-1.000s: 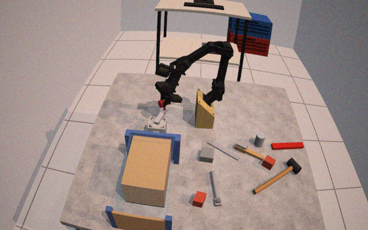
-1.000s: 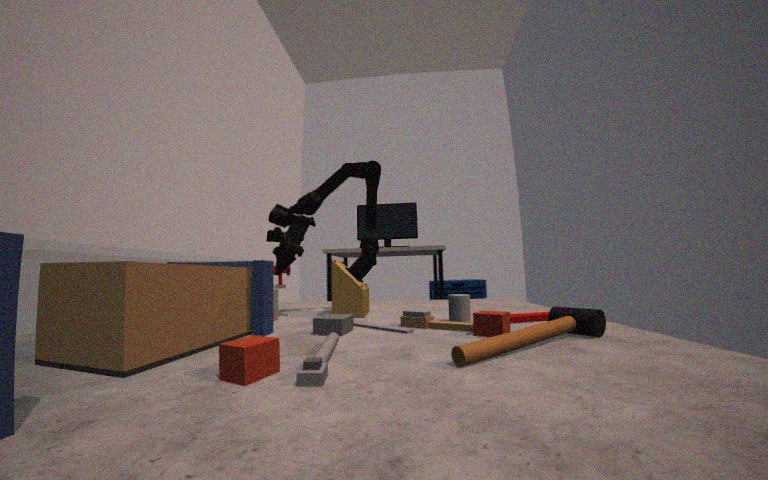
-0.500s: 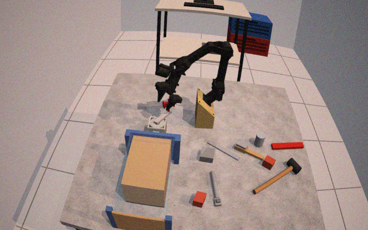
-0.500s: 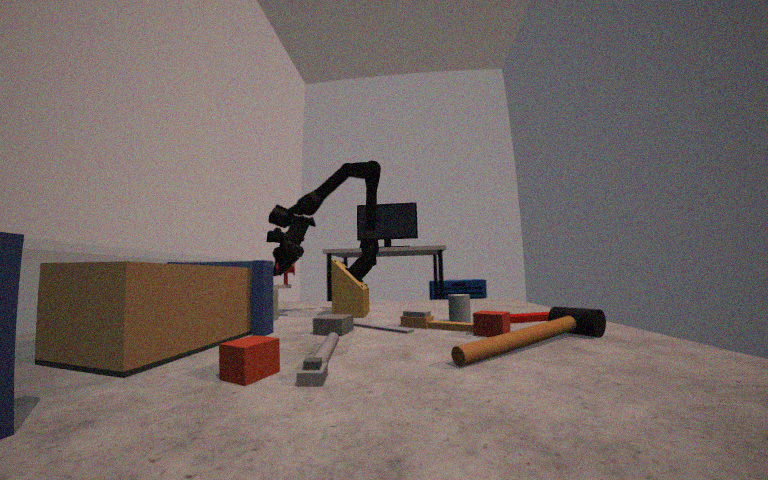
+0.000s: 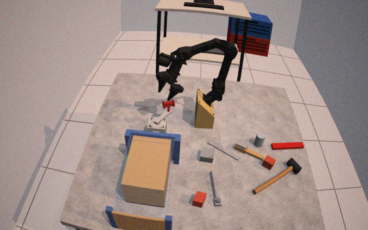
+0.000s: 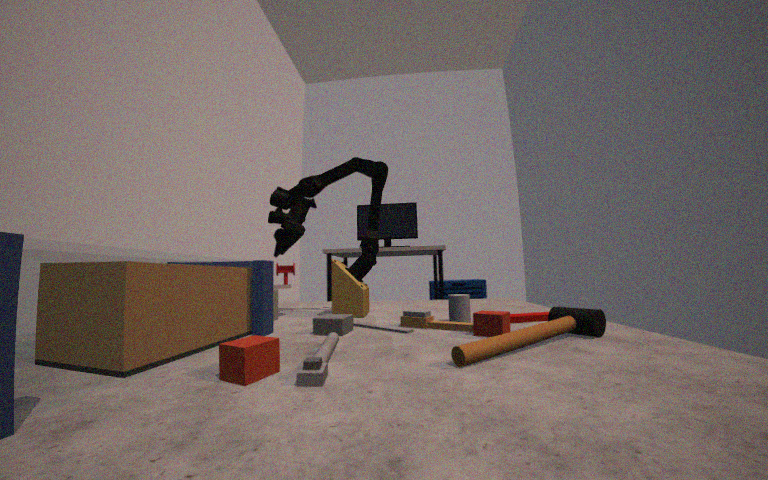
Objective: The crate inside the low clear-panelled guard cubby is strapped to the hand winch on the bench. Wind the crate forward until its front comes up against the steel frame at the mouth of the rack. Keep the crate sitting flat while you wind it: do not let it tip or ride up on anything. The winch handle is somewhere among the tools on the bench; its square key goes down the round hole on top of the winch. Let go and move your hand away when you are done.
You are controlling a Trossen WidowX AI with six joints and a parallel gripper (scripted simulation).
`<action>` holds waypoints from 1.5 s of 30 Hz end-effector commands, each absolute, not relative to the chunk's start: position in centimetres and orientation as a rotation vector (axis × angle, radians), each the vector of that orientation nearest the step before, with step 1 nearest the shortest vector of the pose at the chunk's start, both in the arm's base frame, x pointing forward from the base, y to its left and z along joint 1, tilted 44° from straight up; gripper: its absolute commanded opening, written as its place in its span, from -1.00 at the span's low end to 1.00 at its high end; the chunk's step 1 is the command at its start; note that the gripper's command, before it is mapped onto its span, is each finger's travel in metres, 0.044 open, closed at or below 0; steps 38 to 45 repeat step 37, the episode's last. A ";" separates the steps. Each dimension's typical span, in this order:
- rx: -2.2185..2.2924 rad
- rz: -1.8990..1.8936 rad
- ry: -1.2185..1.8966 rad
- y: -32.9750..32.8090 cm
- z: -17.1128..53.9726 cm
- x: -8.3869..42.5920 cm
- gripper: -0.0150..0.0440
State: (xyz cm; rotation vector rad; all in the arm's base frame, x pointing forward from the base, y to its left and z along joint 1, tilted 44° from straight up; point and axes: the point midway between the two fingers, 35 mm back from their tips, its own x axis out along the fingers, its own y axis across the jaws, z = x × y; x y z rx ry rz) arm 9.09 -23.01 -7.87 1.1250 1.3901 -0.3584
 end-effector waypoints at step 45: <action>1.224 -0.146 1.760 -28.2 -7.2 21.3 1.00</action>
